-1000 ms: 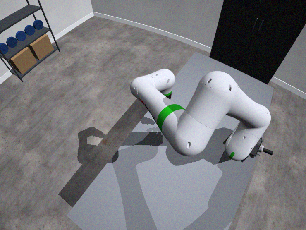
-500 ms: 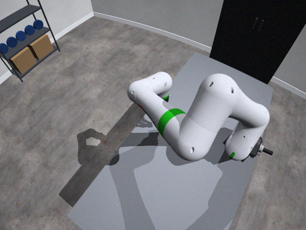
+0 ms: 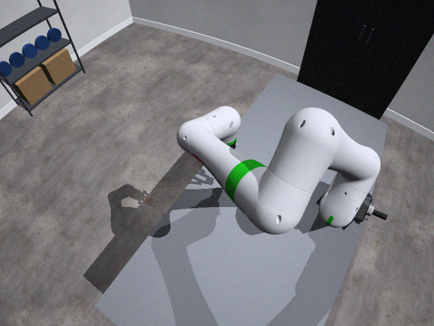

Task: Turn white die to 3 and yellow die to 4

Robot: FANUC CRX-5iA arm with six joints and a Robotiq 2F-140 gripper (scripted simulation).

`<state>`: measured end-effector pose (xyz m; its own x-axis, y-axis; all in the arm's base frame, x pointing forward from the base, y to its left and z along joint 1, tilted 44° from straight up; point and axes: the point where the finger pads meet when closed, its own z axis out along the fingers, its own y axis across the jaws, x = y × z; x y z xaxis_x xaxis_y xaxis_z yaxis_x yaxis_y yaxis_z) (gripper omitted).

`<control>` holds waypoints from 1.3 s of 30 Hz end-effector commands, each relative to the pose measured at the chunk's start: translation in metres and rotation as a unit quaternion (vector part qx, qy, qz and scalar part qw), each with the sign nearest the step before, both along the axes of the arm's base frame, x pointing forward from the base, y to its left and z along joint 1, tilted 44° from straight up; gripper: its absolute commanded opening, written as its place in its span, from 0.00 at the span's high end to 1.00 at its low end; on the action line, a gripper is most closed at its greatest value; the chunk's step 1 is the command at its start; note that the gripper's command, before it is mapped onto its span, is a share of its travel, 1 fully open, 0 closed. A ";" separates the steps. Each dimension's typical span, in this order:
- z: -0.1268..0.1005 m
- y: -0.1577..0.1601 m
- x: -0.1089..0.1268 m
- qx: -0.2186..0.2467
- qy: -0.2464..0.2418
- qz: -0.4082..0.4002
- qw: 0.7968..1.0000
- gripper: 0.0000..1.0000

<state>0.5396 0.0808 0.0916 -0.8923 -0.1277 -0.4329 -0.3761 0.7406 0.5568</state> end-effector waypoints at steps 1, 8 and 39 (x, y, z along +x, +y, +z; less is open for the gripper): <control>0.004 0.004 0.000 0.009 0.037 -0.038 0.999 0.87; 0.006 0.006 -0.001 0.014 0.050 -0.052 0.997 0.87; -0.002 0.012 -0.012 0.113 -0.191 -0.238 0.945 0.87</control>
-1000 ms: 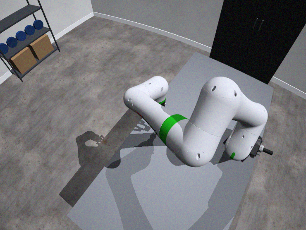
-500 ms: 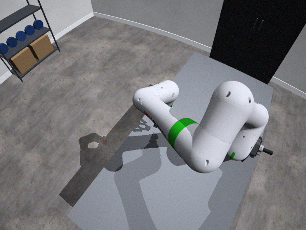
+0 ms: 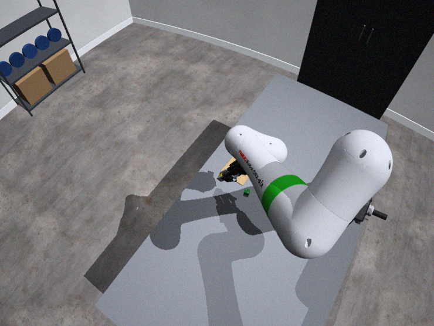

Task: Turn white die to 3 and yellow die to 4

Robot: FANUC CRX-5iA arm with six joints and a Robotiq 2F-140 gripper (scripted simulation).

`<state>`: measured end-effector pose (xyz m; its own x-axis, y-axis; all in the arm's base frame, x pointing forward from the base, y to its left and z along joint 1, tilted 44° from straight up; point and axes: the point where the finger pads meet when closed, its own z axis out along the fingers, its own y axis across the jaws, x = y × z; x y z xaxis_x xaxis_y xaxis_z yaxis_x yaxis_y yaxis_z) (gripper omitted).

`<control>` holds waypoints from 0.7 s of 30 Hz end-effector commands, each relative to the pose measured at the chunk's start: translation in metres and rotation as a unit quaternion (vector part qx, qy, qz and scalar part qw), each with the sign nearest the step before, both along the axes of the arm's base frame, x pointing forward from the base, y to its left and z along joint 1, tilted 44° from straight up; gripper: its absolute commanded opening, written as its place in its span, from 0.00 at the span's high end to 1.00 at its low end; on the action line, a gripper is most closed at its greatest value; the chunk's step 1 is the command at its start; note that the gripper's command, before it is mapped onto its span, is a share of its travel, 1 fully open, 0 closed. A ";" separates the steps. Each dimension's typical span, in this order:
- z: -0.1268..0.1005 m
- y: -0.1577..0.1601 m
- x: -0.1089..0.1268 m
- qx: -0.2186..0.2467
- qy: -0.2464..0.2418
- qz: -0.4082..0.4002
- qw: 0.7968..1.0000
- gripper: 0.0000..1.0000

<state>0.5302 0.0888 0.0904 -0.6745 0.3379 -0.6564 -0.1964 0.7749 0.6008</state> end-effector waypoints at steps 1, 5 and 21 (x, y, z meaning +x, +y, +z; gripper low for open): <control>-0.001 0.004 -0.002 0.021 -0.049 -0.013 0.998 0.87; -0.005 0.006 -0.005 0.036 -0.101 -0.054 0.993 0.87; -0.006 0.008 -0.009 0.065 -0.198 -0.130 0.969 0.87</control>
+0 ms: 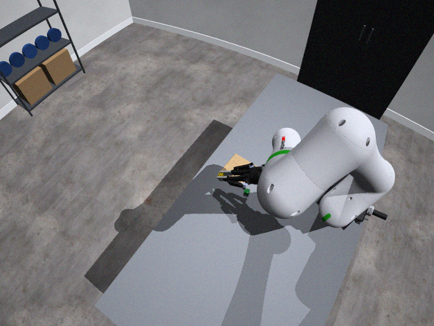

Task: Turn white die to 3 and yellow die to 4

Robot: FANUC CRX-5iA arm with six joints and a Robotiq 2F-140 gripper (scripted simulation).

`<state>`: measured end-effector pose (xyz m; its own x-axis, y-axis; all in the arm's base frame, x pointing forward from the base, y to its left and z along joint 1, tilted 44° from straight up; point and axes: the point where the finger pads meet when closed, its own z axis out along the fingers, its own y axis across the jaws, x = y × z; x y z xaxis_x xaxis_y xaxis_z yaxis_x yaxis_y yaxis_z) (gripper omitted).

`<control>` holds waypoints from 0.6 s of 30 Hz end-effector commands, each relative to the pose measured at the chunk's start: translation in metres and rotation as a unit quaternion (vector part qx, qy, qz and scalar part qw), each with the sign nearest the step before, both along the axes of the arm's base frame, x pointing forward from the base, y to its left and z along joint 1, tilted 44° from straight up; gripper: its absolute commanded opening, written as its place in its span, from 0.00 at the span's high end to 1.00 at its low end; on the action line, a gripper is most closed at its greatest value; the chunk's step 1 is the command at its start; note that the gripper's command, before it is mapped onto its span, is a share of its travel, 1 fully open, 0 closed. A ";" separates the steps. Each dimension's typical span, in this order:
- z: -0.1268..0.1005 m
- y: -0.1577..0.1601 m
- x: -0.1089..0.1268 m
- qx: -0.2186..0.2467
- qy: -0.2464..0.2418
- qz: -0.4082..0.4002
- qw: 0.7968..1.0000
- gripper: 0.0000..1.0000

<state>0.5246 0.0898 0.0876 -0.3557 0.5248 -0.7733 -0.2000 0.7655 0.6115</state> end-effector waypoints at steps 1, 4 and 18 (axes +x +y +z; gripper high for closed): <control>-0.004 0.006 -0.003 0.017 -0.056 -0.021 0.998 0.87; -0.004 0.004 -0.004 0.016 -0.063 -0.030 0.997 0.87; -0.010 0.009 -0.002 0.017 -0.064 -0.029 0.997 0.87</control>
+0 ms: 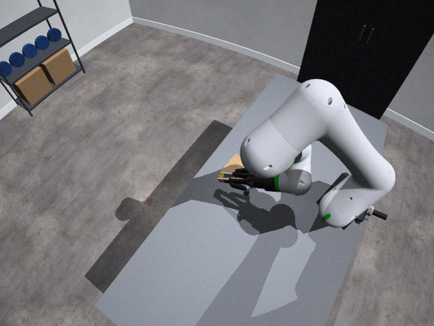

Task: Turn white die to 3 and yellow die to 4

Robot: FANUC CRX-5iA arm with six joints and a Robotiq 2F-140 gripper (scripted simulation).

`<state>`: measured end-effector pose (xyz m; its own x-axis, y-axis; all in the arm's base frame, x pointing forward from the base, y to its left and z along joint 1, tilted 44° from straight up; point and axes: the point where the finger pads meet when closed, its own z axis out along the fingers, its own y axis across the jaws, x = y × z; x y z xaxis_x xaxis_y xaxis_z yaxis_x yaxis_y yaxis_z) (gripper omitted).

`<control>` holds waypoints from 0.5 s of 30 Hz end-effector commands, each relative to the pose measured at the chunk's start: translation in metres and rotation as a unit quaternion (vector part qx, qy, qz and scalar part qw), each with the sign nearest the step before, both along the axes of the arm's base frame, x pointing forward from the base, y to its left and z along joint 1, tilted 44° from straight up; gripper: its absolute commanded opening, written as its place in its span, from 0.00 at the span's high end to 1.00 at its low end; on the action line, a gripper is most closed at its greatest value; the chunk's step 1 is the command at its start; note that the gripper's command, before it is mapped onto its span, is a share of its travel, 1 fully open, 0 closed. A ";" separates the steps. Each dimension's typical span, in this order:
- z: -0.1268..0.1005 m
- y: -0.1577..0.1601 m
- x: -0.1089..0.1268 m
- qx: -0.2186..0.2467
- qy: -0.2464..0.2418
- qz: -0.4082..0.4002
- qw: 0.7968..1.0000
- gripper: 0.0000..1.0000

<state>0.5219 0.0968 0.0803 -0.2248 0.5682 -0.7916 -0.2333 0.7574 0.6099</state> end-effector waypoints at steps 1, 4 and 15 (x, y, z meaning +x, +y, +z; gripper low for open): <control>-0.005 0.004 0.002 0.000 0.000 0.000 1.000 0.87; -0.011 0.010 0.004 0.000 0.000 0.000 1.000 0.87; -0.035 0.031 0.012 0.000 0.000 0.000 1.000 0.87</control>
<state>0.5311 0.1234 0.0503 -0.2272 0.5669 -0.7918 -0.2331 0.7578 0.6094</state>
